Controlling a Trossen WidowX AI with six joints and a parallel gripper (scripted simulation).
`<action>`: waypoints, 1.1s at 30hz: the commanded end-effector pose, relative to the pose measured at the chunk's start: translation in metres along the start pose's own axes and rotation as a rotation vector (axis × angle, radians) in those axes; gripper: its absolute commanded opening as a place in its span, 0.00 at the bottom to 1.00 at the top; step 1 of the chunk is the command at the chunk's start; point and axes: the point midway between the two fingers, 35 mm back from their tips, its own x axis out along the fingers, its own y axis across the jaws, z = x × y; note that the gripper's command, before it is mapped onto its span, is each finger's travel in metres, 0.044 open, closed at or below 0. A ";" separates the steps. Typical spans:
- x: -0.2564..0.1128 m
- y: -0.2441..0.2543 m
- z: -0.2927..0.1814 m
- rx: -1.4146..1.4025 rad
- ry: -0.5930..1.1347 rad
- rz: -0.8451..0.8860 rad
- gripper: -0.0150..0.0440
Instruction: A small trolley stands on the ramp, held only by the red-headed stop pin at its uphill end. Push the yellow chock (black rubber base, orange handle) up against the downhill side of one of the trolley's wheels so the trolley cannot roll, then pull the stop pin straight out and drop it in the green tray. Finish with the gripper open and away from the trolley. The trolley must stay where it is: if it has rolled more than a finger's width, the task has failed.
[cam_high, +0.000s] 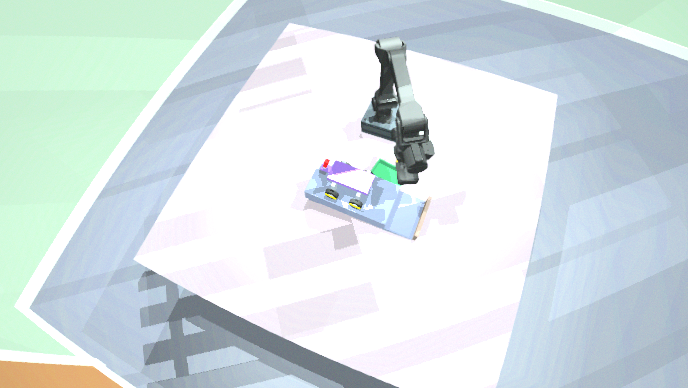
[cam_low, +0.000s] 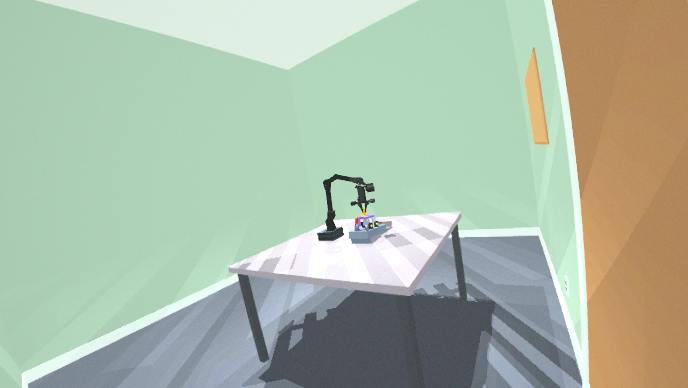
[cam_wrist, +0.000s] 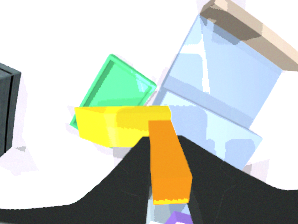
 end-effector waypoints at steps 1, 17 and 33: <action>-0.002 -0.002 0.000 -0.156 0.014 0.001 0.25; -0.002 -0.002 0.001 -0.717 0.044 0.027 0.25; -0.002 -0.002 0.002 -1.120 0.060 0.056 0.25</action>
